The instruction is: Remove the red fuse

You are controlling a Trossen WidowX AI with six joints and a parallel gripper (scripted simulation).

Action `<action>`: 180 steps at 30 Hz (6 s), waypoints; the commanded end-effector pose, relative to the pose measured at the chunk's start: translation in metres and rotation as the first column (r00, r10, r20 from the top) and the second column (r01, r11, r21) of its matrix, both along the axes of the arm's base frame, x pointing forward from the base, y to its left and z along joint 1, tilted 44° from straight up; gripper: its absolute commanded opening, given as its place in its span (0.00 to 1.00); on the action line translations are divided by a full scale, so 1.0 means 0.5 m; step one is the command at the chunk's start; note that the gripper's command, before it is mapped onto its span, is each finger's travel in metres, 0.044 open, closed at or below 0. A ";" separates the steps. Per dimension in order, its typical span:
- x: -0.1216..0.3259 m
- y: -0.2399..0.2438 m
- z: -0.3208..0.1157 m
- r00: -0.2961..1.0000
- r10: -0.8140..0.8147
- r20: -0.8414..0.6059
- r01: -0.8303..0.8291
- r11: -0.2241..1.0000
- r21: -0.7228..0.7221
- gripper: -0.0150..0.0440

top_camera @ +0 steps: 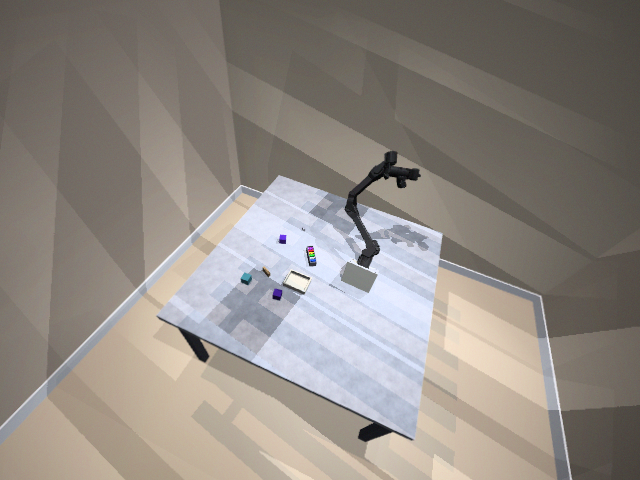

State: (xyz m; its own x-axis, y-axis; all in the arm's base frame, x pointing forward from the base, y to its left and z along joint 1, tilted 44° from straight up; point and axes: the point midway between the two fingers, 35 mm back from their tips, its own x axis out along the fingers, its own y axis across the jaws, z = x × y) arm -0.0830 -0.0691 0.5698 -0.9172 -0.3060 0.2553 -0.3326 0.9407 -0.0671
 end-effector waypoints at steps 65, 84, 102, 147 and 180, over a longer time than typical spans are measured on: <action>0.784 0.591 -0.822 -0.161 -0.210 0.964 -0.917 -0.329 -0.225 0.37; 0.862 0.067 -1.086 -0.027 0.232 0.972 -0.714 0.676 -0.182 0.37; 0.797 -0.063 -1.141 0.057 0.346 0.936 -0.522 0.810 -0.267 0.37; 0.784 -0.114 -1.193 0.058 0.348 0.936 -0.523 0.809 -0.268 0.37; 0.787 -0.101 -1.181 0.057 0.345 0.937 -0.519 0.812 -0.267 0.25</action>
State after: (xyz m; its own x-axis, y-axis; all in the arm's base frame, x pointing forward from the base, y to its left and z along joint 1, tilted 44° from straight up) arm 0.3093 -0.1220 -0.0224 -0.1138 -0.6854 -0.7192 -0.4529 0.6801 -0.5765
